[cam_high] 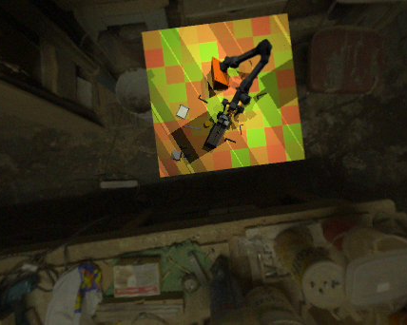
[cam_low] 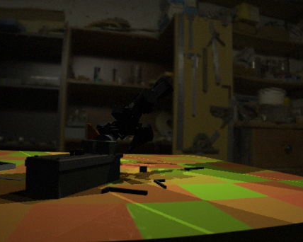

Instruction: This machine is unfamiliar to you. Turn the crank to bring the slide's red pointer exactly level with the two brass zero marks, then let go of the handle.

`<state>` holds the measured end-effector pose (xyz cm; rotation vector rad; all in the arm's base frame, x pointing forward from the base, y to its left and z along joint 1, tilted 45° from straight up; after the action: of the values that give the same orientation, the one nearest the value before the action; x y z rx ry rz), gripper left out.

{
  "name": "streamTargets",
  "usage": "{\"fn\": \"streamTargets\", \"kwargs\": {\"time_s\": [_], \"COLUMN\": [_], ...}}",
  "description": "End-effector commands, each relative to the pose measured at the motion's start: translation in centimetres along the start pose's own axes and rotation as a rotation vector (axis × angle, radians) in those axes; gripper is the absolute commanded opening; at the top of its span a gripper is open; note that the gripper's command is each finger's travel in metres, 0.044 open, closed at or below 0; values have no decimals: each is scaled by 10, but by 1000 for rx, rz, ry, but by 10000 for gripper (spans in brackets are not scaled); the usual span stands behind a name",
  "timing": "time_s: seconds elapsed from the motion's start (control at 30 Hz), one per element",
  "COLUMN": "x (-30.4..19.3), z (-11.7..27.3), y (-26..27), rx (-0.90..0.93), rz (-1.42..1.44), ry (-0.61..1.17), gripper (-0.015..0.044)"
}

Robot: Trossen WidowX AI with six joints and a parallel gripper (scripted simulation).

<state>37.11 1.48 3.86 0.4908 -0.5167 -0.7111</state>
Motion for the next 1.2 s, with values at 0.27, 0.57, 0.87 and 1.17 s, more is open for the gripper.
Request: {"fn": "streamTargets", "kwargs": {"time_s": [0.27,0.57,0.87,1.17], "x": [-12,-23,-31,-31], "z": [-13,-23,-29,-29], "y": [0,0,1,1], "rx": [-3,-2,-1,-1], "rz": [-5,-5,-6,-6], "ry": [-3,-3,-3,-3], "gripper": [440,440,414,177]}}
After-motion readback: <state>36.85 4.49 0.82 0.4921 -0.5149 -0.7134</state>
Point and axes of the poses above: the point midway between the two fingers, 35 mm back from their tips, its own z axis back along the fingers, its own y axis across the jaws, x = y × z, the point moved 1 cm from there along z, back along the fingers, and after that the axes turned 4 degrees about z, right-handed, at the moved point
